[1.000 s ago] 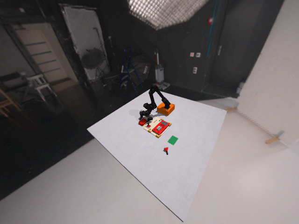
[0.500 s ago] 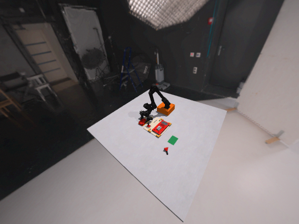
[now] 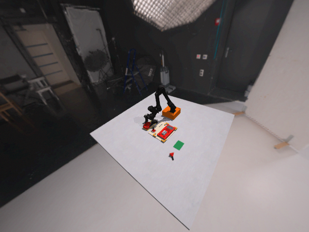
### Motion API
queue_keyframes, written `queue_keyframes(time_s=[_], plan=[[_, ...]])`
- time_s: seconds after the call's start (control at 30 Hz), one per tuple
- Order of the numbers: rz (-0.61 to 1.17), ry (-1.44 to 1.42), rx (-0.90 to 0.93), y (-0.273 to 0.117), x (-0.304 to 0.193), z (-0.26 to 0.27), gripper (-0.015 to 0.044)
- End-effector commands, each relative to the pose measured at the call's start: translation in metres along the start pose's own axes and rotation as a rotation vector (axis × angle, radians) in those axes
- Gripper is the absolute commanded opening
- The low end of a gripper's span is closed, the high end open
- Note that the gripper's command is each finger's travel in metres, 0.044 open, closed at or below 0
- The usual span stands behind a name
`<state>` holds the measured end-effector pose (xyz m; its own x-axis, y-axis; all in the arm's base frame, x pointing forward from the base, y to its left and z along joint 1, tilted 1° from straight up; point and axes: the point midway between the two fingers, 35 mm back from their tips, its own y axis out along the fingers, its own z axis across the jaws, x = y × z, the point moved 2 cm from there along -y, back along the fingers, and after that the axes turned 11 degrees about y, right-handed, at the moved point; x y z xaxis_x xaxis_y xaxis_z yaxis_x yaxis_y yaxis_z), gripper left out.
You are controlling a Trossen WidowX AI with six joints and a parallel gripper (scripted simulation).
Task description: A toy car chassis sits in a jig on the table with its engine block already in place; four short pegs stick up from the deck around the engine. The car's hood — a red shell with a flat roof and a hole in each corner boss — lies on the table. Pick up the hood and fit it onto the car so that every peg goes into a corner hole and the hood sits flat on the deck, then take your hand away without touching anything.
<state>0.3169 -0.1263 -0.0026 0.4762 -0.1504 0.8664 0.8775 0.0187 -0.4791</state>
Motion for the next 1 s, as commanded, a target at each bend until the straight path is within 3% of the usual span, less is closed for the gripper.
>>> queue_keyframes(time_s=[0.0,0.73,0.97], plan=[[-0.011,-0.007,-0.002,-0.005,0.013,0.001,0.0],[-0.011,-0.003,-0.002,-0.029,0.048,0.01,0.0],[-0.012,0.136,-0.001,-0.028,0.046,0.01,0.0]])
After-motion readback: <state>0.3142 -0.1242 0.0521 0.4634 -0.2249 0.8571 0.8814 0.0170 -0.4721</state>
